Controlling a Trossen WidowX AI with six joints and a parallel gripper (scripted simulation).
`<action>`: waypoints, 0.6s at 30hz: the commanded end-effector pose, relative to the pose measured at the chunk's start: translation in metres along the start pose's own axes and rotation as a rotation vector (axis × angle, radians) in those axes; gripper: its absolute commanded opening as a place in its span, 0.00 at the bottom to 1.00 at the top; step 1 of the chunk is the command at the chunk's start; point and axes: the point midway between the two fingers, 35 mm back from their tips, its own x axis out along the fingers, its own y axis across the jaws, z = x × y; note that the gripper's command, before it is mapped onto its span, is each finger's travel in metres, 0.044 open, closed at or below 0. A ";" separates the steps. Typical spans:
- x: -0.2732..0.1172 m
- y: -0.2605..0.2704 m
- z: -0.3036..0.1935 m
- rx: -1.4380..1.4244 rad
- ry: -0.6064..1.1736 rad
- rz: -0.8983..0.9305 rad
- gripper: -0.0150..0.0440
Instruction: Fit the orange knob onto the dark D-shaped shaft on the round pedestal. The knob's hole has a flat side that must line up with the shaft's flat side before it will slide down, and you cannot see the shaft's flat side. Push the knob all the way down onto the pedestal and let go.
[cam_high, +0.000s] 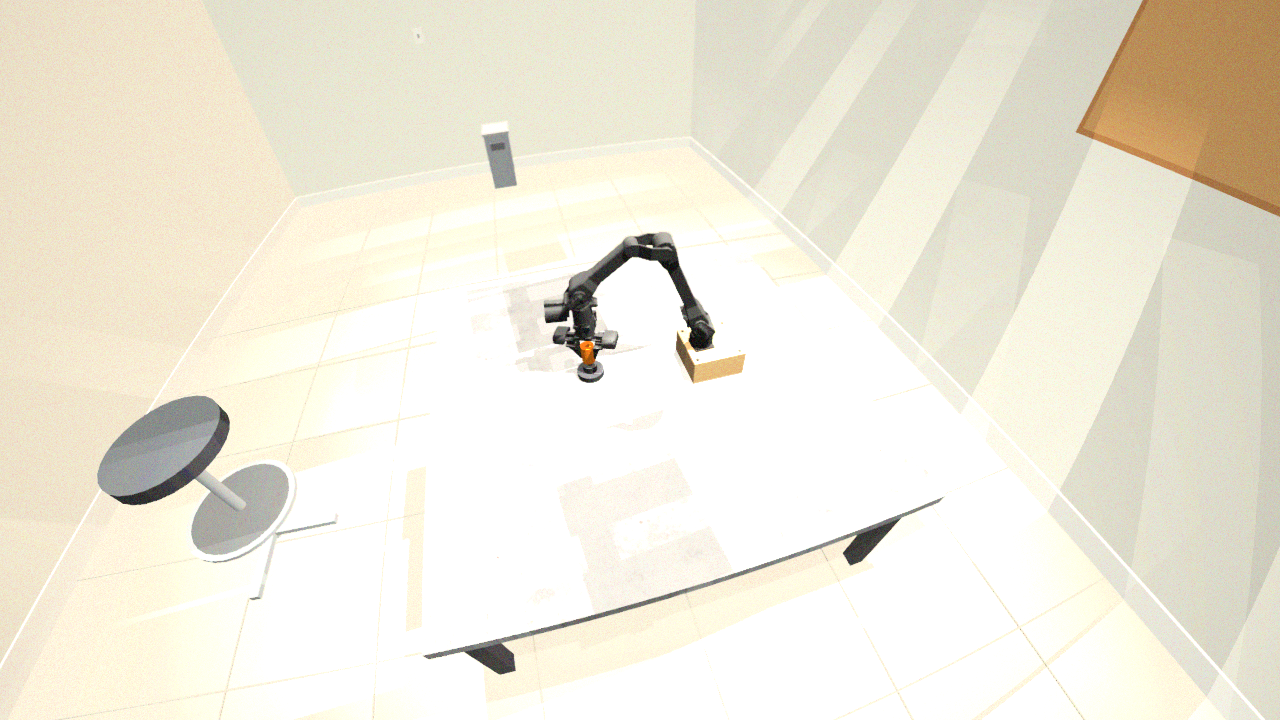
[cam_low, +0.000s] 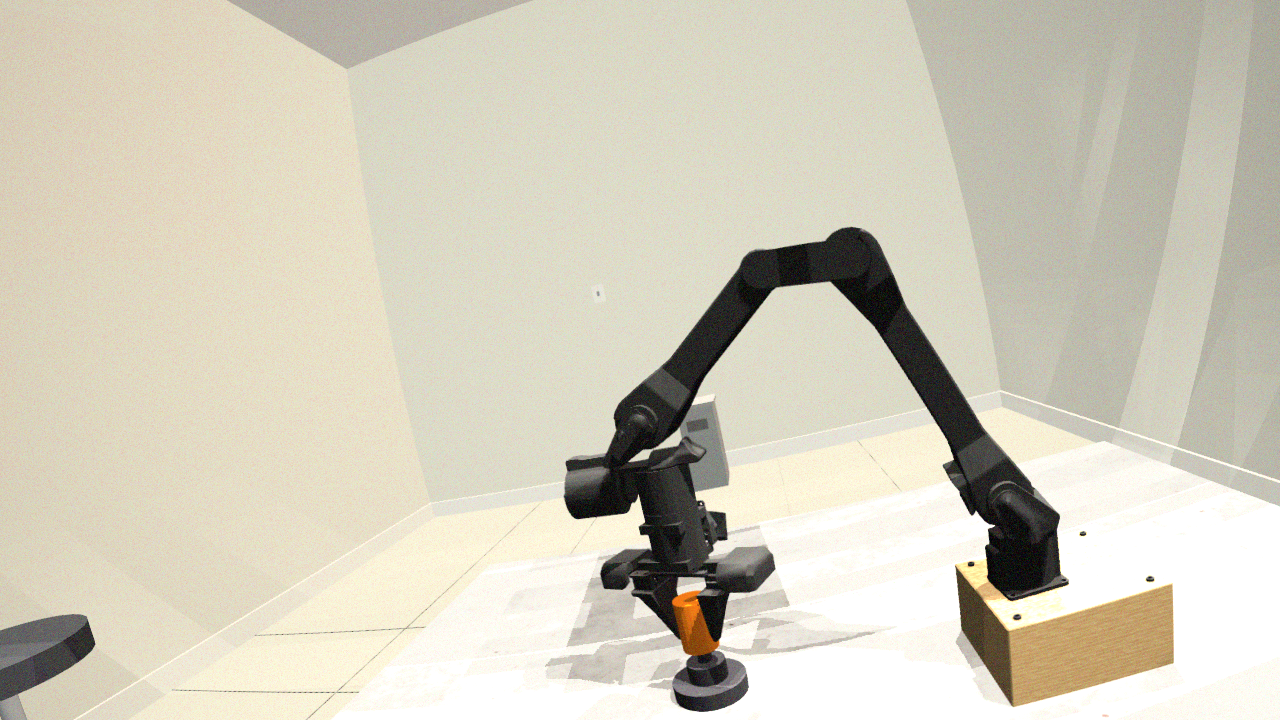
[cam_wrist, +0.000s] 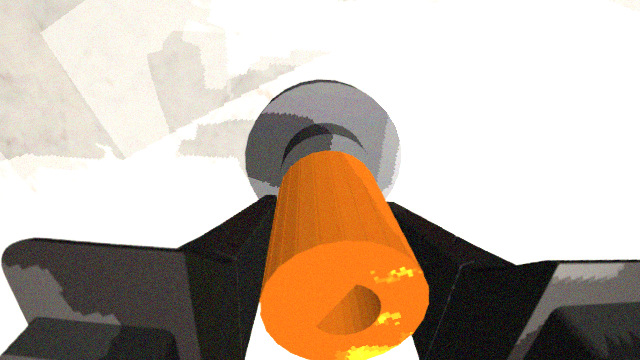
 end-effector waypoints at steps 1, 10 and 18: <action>-0.005 0.001 0.000 0.013 0.001 0.002 0.25; -0.005 0.003 -0.001 0.066 0.001 0.002 0.25; -0.001 0.002 -0.001 0.066 0.001 0.002 0.25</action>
